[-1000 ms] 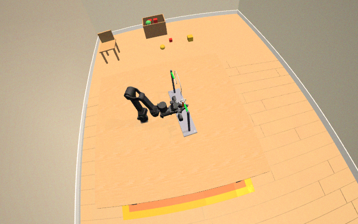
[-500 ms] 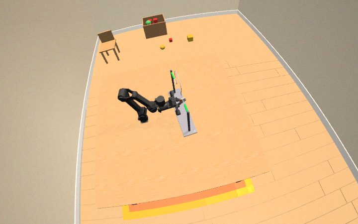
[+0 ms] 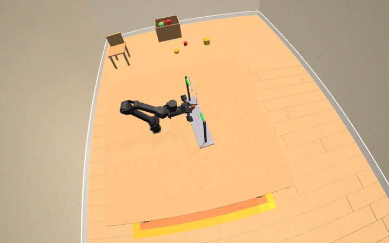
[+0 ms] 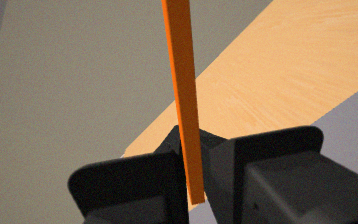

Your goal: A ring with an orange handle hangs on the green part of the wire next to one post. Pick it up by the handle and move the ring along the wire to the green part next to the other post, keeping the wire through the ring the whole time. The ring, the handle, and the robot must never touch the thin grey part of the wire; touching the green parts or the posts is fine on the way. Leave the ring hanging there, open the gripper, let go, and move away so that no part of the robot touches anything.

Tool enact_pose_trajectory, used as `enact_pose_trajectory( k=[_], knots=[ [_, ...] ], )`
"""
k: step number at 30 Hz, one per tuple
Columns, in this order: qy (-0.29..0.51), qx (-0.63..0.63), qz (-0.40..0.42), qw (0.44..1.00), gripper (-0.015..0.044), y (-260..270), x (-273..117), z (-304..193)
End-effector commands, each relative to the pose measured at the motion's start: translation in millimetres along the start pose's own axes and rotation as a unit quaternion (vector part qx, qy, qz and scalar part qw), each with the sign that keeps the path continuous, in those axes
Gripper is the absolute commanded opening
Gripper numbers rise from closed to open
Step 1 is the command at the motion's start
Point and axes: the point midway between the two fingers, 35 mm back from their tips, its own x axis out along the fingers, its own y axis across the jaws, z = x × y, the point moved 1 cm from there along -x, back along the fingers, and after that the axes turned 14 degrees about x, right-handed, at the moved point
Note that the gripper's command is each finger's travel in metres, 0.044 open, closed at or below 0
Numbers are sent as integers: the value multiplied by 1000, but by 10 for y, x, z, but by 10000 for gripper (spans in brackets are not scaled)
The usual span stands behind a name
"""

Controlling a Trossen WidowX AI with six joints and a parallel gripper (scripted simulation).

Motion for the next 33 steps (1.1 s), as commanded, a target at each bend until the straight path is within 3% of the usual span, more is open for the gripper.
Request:
enact_pose_trajectory(
  k=[1,33],
  knots=[
    [18,29,8,999,-150,156,-65,14],
    [147,188,26,971,-150,651,-370,54]
  ],
)
